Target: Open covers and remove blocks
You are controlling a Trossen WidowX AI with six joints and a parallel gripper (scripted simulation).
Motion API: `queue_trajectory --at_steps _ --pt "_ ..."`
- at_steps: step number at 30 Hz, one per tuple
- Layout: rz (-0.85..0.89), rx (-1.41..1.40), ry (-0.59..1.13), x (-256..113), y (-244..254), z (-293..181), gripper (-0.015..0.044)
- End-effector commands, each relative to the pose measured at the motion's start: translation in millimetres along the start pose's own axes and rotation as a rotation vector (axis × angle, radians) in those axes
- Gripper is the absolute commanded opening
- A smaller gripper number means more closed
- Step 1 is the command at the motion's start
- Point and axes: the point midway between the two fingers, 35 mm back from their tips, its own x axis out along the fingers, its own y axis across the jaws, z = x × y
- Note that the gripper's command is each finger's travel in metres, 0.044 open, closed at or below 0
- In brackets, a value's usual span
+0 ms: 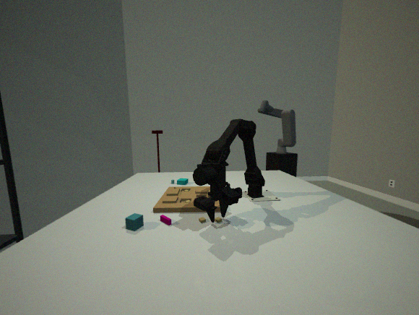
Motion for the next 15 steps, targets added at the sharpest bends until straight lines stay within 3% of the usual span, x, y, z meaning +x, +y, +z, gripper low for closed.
queue_trajectory --at_steps 1,4,15 --pt "0.000 0.000 0.000 -0.3 -0.1 0.0 0.0369" --pt "0.000 0.000 0.000 -2.3 -0.4 0.0 0.0440" --pt "-0.001 0.000 0.001 -36.3 -2.4 0.3 0.0440"
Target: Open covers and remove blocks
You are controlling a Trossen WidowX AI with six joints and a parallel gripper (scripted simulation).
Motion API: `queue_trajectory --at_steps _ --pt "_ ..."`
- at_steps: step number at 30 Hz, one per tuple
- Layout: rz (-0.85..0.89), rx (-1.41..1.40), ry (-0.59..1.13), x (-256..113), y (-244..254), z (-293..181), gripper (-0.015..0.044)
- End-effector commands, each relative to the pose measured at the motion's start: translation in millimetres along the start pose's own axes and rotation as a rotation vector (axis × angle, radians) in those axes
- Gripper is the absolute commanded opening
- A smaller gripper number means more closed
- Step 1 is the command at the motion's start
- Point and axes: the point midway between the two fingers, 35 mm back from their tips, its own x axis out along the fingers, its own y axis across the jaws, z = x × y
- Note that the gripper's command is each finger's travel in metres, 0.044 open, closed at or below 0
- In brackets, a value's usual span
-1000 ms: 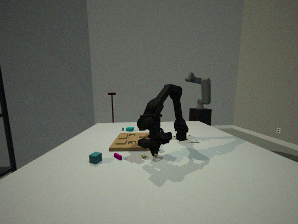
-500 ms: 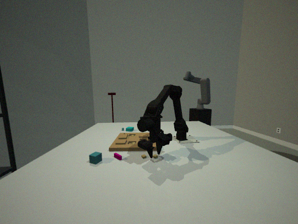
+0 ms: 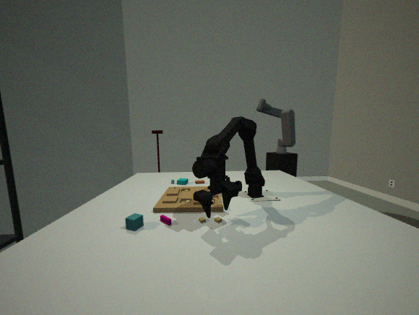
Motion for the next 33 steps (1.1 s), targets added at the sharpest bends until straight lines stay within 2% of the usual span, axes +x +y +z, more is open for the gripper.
queue_trajectory --at_steps 1,15,20,31,33 --pt "-0.005 0.003 0.001 -15.1 -0.9 0.0 0.0440" --pt "-0.005 0.000 0.002 -51.8 2.0 -0.7 0.0440" --pt "-0.004 0.038 0.001 -51.8 0.0 -11.1 0.0309" --pt "-0.004 0.231 0.001 -52.0 -7.8 -67.8 0.0020" --pt "-0.004 0.266 0.002 -52.1 -8.6 -78.6 0.0000"
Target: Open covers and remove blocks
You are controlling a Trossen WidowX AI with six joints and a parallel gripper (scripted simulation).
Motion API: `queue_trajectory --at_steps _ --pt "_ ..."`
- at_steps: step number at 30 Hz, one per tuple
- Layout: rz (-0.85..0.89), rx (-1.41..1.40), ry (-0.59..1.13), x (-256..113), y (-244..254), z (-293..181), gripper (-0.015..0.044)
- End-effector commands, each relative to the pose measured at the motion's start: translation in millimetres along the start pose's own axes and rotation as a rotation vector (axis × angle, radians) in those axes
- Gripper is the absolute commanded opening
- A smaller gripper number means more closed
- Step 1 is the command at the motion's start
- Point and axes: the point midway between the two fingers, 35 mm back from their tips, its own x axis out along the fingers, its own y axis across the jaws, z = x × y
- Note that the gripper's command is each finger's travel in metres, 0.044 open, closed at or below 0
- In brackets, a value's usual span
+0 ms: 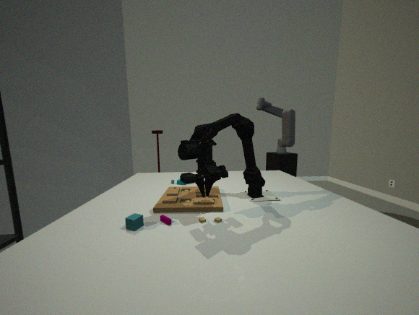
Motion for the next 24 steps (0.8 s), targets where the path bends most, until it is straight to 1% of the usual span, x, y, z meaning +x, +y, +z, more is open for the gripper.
queue_trajectory --at_steps 1,24 --pt "0.001 0.080 -0.002 -0.5 -6.4 -21.9 0.0000" --pt "0.001 0.484 0.010 -0.5 -8.4 -150.6 0.0000"
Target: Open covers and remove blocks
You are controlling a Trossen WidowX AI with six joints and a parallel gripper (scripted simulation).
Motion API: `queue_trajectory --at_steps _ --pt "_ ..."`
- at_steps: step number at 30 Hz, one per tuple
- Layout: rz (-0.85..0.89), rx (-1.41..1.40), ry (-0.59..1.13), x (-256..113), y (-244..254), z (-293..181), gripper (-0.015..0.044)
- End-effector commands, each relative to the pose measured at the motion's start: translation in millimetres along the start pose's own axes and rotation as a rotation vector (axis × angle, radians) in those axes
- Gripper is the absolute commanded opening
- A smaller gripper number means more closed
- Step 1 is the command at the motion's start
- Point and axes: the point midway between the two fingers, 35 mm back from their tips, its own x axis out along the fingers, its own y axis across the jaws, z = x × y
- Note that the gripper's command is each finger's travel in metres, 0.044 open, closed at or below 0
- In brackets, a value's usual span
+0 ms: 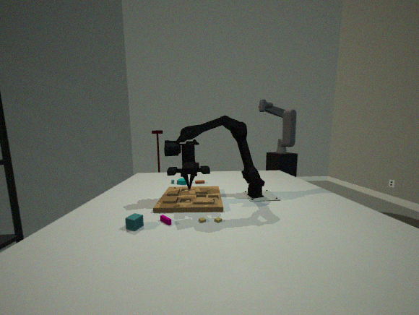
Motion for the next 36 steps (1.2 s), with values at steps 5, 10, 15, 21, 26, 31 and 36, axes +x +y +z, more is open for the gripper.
queue_trajectory --at_steps 5,10,15,21,26,31,36 --pt "-0.002 0.147 0.000 -1.1 -12.9 -45.1 0.0000" --pt "-0.003 0.280 0.002 -1.6 -16.6 -66.3 0.0000" --pt "-0.007 0.816 0.003 -2.3 -19.4 -94.6 0.0000" --pt "-0.013 1.478 0.003 -3.2 -18.5 -129.5 0.0000" --pt "-0.019 2.010 0.000 -4.0 -14.5 -157.0 0.0000" --pt "-0.020 2.081 0.000 -4.2 -16.2 -162.1 0.0000" --pt "-0.020 2.081 0.000 -4.2 -16.2 -162.1 0.0000"
